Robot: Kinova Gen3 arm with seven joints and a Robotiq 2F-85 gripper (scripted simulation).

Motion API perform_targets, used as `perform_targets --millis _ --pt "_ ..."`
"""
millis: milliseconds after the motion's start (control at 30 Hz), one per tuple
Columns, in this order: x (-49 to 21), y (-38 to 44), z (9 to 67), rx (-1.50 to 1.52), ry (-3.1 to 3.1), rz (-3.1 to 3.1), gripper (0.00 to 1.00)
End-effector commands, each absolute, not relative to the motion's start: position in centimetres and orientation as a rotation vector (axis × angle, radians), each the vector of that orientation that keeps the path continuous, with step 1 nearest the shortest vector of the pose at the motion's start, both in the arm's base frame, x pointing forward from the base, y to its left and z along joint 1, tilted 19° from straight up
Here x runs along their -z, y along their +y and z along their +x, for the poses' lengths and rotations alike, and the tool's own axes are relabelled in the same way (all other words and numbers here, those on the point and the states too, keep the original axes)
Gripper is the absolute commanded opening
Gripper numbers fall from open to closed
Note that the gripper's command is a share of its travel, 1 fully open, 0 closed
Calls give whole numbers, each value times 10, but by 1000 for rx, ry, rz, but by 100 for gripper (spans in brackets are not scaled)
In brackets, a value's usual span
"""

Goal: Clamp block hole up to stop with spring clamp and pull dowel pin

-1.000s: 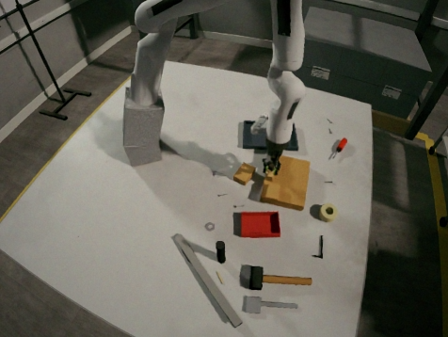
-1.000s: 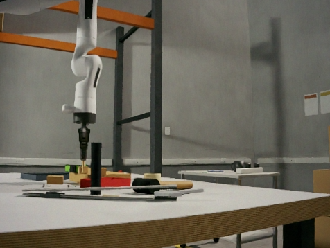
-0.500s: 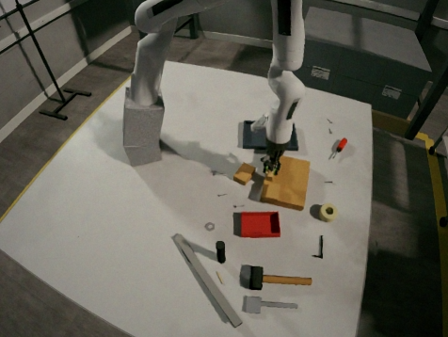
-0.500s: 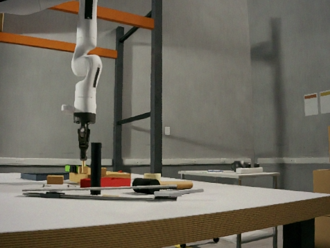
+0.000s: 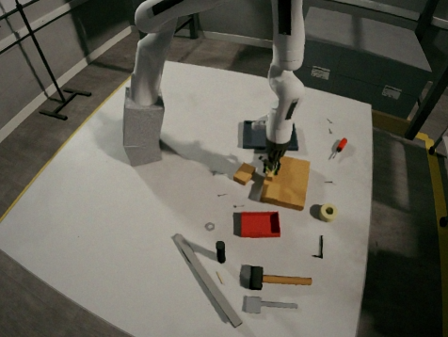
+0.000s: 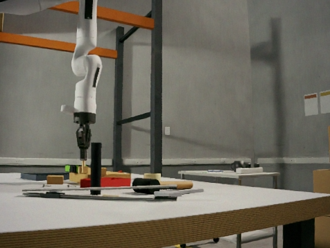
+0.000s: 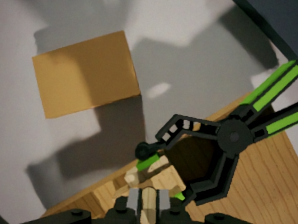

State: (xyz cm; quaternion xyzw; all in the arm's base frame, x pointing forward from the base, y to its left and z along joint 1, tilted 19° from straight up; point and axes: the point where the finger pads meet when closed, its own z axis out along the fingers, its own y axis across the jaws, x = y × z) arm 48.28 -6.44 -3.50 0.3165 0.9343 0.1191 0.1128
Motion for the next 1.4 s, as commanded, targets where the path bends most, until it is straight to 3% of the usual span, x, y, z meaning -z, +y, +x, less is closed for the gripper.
perform_targets --millis 0,367,1367 --pt "34 -65 483 -353 2729 969 10" --pt "34 -65 483 -372 2684 1115 10" --pt "34 -65 483 -331 2773 793 10"
